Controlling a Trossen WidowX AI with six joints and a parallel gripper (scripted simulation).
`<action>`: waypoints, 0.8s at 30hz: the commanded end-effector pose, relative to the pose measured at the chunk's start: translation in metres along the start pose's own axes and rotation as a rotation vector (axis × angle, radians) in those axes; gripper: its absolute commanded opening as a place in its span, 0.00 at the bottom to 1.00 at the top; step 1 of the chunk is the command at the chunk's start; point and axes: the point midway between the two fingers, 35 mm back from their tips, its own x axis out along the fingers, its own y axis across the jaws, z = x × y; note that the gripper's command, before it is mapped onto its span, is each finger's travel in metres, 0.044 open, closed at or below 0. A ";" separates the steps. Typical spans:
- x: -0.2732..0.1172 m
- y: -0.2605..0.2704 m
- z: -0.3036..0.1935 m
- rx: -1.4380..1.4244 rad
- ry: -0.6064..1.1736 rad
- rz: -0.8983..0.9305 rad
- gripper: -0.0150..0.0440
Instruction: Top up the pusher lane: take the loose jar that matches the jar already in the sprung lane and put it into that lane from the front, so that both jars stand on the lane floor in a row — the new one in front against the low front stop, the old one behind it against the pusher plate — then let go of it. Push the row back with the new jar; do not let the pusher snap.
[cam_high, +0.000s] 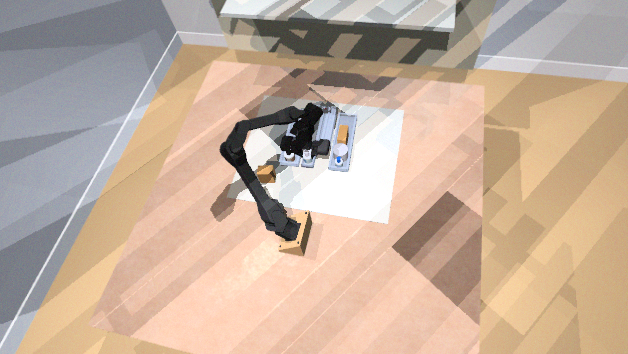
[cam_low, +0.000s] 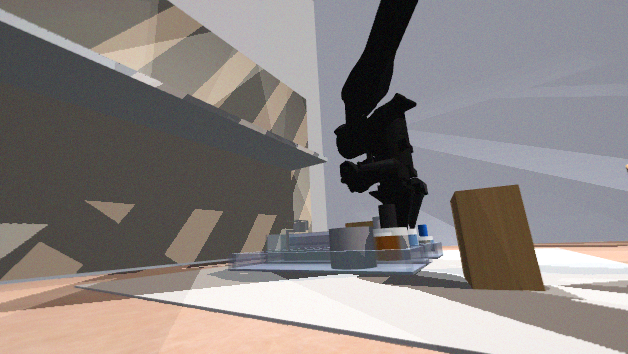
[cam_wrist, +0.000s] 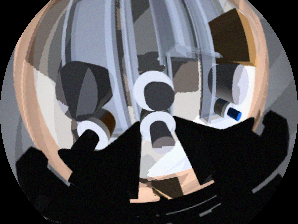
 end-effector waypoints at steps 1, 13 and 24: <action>0.001 0.001 0.003 -0.006 -0.014 0.009 0.25; 0.004 0.001 0.001 -0.006 -0.014 0.010 0.25; 0.004 0.001 -0.001 -0.006 -0.014 0.010 0.25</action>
